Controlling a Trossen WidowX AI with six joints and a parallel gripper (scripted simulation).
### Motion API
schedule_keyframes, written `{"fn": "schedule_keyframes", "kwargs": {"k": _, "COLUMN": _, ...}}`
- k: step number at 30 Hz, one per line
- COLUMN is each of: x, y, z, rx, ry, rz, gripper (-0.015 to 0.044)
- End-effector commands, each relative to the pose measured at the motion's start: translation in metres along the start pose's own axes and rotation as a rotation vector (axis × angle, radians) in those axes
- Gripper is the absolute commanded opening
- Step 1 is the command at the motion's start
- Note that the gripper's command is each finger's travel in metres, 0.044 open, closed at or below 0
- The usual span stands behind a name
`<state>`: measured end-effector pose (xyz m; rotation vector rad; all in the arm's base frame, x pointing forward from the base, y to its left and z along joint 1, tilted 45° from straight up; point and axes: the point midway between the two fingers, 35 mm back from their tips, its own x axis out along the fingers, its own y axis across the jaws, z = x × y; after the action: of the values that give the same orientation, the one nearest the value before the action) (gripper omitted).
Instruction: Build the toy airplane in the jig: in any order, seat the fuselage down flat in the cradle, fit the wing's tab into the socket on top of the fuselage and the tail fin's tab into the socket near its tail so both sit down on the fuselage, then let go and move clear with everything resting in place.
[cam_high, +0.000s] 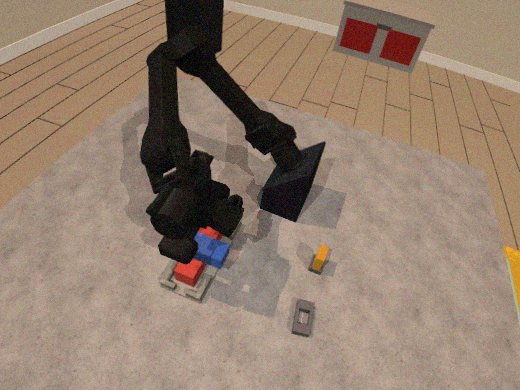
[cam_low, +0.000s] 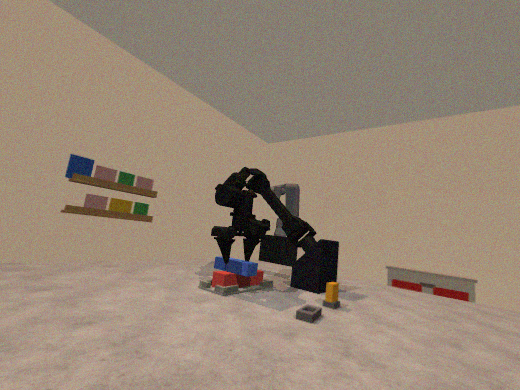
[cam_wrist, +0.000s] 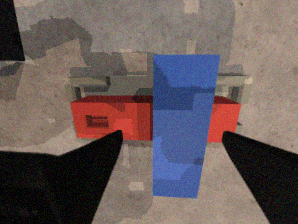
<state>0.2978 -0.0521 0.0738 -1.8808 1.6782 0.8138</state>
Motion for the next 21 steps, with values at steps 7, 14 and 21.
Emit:
{"fn": "schedule_keyframes", "kwargs": {"k": 7, "x": -0.078, "y": -0.004, "z": 0.002, "rx": 0.003, "ry": -0.003, "rz": -0.02, "gripper": 0.044}}
{"fn": "schedule_keyframes", "kwargs": {"k": 14, "x": -0.077, "y": -0.004, "z": 0.002, "rx": 0.251, "ry": -0.006, "rz": -0.02, "gripper": 0.044}}
{"fn": "schedule_keyframes", "kwargs": {"k": 21, "x": -0.075, "y": -0.004, "z": 0.003, "rx": 0.951, "ry": -0.013, "rz": -0.017, "gripper": 0.044}}
